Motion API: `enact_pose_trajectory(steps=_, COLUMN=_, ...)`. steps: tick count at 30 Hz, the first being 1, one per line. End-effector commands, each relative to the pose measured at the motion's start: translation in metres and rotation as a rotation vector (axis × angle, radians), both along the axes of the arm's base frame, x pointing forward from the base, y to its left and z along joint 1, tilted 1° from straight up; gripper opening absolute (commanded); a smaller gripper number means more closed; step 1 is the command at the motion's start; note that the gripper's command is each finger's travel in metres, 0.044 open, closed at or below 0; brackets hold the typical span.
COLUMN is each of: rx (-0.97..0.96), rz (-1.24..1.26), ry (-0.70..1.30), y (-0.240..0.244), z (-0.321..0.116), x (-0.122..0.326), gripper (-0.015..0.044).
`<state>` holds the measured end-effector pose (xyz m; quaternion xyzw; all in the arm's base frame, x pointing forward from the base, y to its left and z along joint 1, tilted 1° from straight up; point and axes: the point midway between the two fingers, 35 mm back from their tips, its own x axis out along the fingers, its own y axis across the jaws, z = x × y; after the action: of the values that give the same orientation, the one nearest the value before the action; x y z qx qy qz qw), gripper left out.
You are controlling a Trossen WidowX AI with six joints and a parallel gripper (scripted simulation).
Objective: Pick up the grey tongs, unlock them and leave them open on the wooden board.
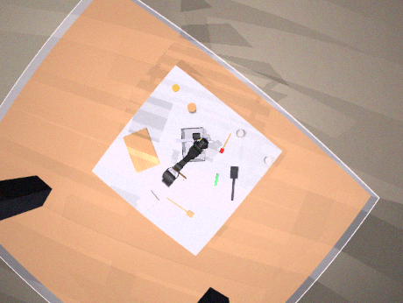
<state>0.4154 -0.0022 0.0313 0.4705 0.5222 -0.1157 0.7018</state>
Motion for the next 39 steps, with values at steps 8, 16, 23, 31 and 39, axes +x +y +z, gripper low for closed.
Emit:
enact_pose_trajectory(steps=8, rx=-0.003, rz=-0.004, ry=0.003, y=0.005, z=-0.016, x=0.007, gripper=0.026)
enact_pose_trajectory(steps=16, rx=-0.002, rz=-0.004, ry=0.002, y=0.01, z=-0.027, x=0.012, gripper=0.026)
enact_pose_trajectory(steps=23, rx=-0.002, rz=-0.004, ry=0.002, y=0.014, z=-0.037, x=0.016, gripper=0.026)
enact_pose_trajectory(steps=31, rx=0.002, rz=0.001, ry=0.0, y=0.014, z=-0.033, x=0.014, gripper=0.0096)
enact_pose_trajectory(steps=39, rx=0.002, rz=0.001, ry=0.0, y=0.014, z=-0.033, x=0.014, gripper=0.0042)
